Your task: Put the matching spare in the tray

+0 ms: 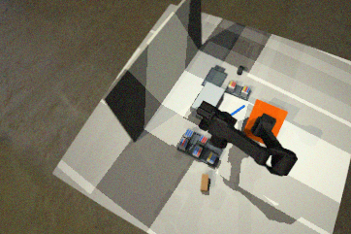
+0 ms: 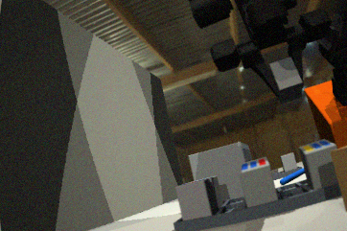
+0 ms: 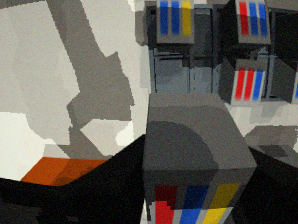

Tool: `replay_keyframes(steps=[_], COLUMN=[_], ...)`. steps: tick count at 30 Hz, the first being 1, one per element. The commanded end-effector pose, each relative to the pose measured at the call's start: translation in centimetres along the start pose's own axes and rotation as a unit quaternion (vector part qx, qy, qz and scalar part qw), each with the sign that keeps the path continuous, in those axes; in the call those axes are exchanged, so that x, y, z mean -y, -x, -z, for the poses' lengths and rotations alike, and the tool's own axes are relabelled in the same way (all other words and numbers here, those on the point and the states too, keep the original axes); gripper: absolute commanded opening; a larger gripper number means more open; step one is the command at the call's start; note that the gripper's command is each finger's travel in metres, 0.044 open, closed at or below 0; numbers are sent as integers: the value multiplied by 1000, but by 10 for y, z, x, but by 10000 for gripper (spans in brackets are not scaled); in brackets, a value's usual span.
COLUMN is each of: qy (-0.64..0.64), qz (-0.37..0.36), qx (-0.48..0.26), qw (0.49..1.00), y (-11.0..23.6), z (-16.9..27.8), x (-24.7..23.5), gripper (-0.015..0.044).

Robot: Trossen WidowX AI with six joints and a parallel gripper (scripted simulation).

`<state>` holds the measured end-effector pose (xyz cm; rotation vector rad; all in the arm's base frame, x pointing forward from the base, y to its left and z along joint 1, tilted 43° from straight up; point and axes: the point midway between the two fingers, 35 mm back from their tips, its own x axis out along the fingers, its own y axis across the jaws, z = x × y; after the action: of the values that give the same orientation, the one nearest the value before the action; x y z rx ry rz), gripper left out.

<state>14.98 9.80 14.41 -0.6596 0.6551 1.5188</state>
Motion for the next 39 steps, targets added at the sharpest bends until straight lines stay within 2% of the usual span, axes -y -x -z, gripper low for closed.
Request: replay_keyframes(steps=[1,8,17,39], qy=[5,6,5,-18], qz=[4,5,7,25], qx=[1,3,-2,-13], qw=[1000,1000,1000,999], y=[20,30,41,63], z=[-2,-3,8,78], x=[-1,-3,28,108], gripper=[0,0,0,0])
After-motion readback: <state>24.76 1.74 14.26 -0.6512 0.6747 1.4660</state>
